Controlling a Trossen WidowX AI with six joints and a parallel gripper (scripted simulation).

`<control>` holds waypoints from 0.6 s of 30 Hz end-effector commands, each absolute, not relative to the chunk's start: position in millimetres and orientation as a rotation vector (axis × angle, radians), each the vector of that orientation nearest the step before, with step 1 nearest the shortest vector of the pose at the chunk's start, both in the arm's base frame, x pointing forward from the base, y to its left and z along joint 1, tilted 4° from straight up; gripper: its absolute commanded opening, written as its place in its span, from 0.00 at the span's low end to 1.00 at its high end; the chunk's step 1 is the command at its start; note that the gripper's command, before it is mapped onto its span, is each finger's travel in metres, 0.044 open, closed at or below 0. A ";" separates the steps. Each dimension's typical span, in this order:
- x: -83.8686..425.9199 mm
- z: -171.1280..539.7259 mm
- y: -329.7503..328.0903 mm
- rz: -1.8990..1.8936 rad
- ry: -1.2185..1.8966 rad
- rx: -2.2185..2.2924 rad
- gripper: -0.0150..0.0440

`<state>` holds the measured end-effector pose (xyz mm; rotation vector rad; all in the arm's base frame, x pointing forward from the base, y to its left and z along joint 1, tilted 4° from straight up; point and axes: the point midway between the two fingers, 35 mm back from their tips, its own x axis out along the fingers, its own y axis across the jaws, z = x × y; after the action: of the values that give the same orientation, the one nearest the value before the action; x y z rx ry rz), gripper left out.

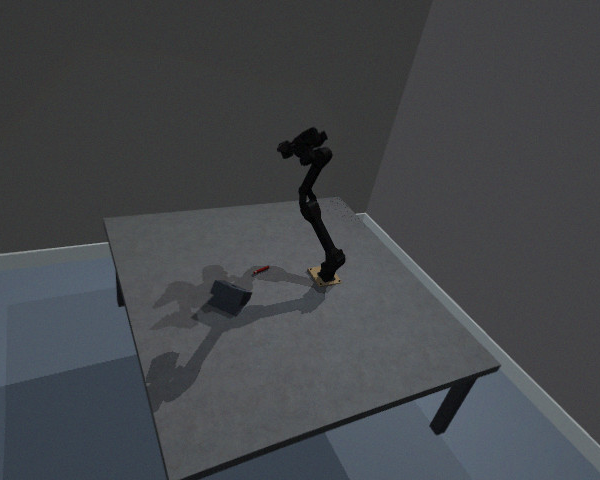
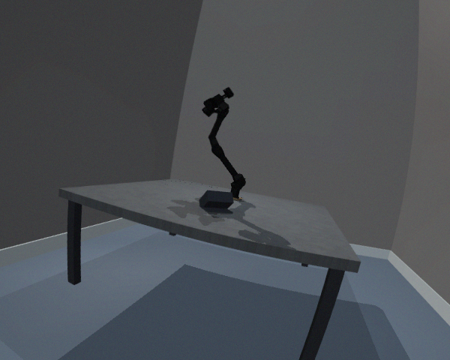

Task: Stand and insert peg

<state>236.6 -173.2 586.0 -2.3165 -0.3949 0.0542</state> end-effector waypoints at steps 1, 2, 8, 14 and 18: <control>236.6 586.4 -173.1 0.051 -0.394 -2.320 0.98; 236.4 587.7 -172.7 0.041 -0.392 -2.329 1.00; 229.1 603.2 -168.7 -0.076 -0.356 -2.450 1.00; 210.0 620.4 -163.6 -0.197 -0.279 -2.614 1.00; 196.4 631.9 -158.0 -0.279 -0.217 -2.730 1.00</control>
<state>209.7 -167.6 619.2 -2.6145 -0.2701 -0.1949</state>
